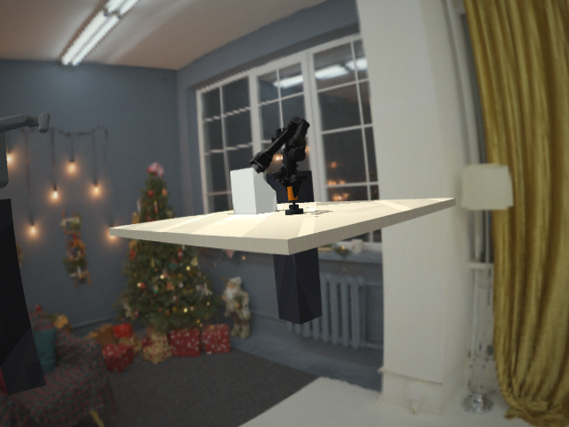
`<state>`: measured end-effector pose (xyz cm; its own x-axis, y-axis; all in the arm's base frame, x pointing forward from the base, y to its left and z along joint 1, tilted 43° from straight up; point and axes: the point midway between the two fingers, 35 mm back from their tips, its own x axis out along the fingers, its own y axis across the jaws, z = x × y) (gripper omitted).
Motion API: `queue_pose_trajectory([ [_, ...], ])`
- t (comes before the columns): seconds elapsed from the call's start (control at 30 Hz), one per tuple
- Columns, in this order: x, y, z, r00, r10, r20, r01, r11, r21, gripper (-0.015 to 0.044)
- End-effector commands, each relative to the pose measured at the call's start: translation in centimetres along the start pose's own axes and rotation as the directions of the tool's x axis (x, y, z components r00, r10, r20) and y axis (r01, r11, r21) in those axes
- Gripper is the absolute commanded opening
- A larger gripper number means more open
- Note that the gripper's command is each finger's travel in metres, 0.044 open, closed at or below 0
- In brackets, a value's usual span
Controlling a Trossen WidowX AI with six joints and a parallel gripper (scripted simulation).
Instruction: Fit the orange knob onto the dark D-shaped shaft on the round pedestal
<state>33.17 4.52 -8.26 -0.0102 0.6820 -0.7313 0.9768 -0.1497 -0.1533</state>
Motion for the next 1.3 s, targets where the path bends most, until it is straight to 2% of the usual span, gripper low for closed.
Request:
queue_pose_trajectory([
  [0.0, -0.08, 0.29, -0.02, 1.000, 0.003, 0.002, -0.003, 0.994, 0.109, 0.0000],
  [1.0, -0.10, -0.06, 0.05, 1.000, 0.002, 0.002, -0.003, 0.994, 0.112, 0.0000],
  [1.27, 0.02, -0.07, 0.14, 1.000, 0.002, 0.002, -0.003, 0.950, 0.314, 0.0000],
])
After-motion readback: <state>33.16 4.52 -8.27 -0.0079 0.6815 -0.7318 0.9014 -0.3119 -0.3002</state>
